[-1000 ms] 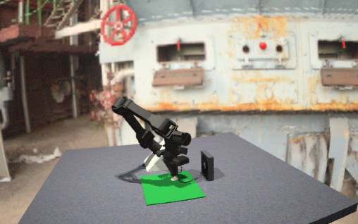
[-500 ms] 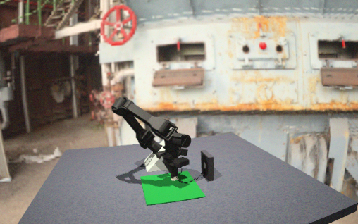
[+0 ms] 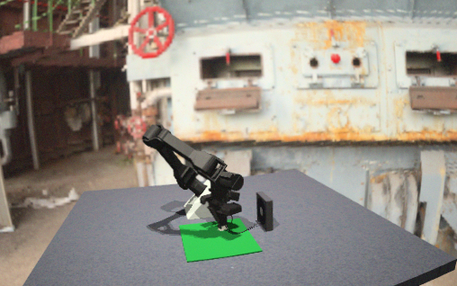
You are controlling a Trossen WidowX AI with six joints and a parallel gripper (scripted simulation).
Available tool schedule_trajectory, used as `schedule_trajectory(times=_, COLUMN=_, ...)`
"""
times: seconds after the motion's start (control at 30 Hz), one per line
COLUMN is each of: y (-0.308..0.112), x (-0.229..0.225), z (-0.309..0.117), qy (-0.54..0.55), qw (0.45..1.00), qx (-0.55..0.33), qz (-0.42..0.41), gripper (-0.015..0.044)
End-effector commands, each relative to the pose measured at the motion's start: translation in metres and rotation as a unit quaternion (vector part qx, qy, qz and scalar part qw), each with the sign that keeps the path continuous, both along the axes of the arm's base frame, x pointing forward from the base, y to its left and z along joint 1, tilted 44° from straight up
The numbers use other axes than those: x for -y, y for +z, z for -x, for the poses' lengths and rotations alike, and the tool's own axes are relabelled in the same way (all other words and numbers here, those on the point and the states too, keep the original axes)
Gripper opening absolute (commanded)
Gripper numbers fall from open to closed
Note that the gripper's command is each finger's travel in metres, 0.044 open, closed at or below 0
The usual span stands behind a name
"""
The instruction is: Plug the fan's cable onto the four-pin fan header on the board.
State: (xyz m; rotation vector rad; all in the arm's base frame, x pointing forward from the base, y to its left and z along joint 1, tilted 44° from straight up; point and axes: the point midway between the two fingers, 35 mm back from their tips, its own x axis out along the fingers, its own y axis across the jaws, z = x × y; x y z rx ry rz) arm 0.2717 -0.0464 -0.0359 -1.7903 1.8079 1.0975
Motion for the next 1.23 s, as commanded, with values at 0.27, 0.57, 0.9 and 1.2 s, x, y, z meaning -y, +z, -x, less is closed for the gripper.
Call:
schedule_trajectory(times=0.27, y=0.008, x=-0.008, z=-0.003, qy=0.000, qw=1.000, qx=0.001, qz=0.000, gripper=0.0260)
schedule_trajectory(times=0.57, y=0.046, x=-0.030, z=-0.011, qy=0.002, qw=1.000, qx=0.001, qz=-0.001, gripper=0.0260)
schedule_trajectory(times=0.9, y=0.117, x=0.051, z=-0.035, qy=0.001, qw=1.000, qx=0.001, qz=0.003, gripper=0.0260)
schedule_trajectory(times=1.2, y=0.117, x=0.051, z=-0.035, qy=0.001, qw=1.000, qx=0.001, qz=0.003, gripper=0.0260)
